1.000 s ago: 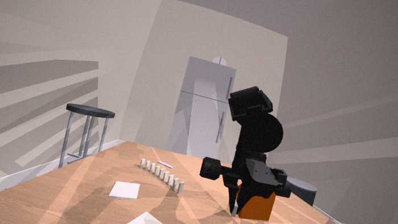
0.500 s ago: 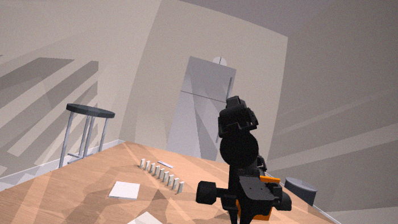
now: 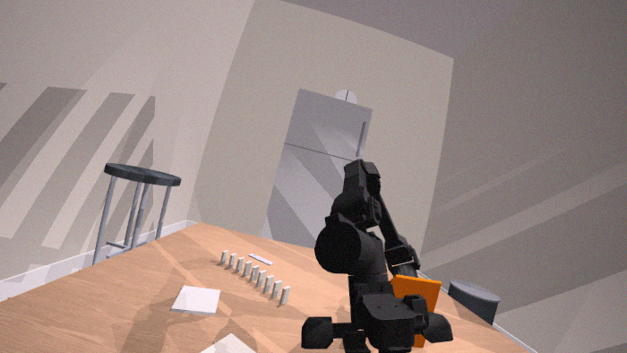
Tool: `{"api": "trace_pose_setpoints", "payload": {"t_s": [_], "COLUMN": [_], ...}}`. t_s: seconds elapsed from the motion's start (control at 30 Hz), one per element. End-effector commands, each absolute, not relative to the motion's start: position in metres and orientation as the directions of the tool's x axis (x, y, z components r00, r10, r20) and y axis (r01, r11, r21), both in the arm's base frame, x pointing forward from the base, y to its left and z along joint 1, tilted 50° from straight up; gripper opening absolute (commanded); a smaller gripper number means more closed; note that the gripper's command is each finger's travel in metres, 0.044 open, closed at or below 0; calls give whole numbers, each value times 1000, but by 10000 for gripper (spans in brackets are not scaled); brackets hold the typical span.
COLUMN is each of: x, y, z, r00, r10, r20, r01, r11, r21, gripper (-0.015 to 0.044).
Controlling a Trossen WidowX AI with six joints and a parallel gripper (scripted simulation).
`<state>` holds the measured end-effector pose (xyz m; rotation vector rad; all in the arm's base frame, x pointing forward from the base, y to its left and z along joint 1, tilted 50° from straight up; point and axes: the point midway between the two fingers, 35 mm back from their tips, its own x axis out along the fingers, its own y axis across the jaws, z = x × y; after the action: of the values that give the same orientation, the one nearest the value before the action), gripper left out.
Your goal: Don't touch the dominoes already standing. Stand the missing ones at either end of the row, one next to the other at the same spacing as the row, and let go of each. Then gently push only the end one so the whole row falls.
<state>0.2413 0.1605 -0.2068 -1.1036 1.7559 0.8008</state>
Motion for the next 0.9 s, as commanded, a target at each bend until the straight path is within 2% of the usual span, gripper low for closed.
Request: {"api": "trace_pose_setpoints", "payload": {"t_s": [0.0, 0.87], "x": [244, 246], "y": [161, 151], "z": [-209, -210], "r00": [-199, -59], "r10": [-248, 210], "r20": [-948, -976], "r01": [-914, -933], "r11": [396, 336], "r21": [88, 128], "gripper": [21, 21]}}
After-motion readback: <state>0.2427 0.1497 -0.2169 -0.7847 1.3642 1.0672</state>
